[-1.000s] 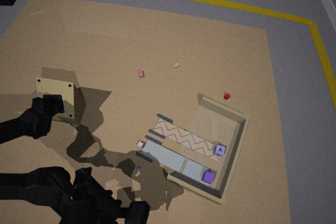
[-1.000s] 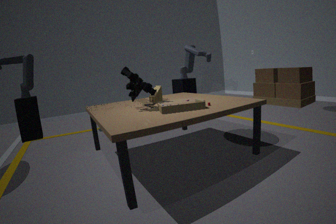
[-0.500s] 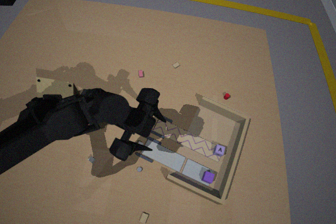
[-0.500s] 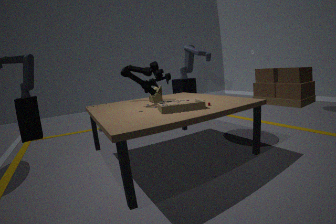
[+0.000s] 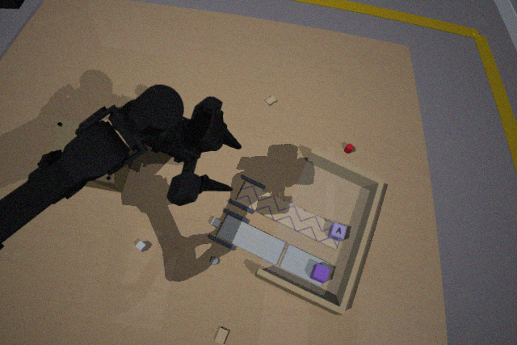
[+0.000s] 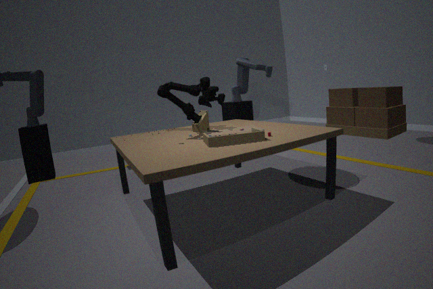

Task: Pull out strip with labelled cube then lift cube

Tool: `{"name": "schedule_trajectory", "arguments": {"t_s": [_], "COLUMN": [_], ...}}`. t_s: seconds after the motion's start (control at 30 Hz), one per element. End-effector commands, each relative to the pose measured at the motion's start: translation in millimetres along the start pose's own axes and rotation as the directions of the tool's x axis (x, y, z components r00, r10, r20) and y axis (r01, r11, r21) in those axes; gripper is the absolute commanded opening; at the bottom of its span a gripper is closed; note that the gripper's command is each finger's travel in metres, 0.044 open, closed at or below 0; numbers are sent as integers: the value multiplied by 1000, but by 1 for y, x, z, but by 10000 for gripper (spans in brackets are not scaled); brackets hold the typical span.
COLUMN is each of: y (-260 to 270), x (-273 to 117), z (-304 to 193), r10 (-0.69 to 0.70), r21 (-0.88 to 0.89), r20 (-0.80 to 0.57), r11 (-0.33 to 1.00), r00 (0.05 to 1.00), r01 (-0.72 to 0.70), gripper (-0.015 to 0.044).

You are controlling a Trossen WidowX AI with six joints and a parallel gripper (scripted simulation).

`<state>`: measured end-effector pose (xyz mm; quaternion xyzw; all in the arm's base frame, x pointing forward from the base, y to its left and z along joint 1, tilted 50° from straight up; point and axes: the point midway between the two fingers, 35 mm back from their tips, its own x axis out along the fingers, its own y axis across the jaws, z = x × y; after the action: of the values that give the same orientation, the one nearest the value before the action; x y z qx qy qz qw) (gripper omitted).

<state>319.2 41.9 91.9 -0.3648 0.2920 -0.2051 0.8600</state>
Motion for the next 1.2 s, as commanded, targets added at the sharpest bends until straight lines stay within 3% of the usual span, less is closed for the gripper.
{"name": "schedule_trajectory", "arguments": {"t_s": [0.0,0.2,0.43,0.77,1.17], "y": [4,21,23,25,24], "x": [4,44,84,118,120], "z": [0,-1,-24,-50,-54], "r10": [4,39,13,-12,-12], "r21": [-6,63,97,158,158], "r20": [-24,-256,-526,-812,-816], "r11": [1000,998,994,958,957], "r00": [1000,966,851,584,578], "r01": [-4,-23,46,240,244], "gripper": [347,190,6,0,0]}}
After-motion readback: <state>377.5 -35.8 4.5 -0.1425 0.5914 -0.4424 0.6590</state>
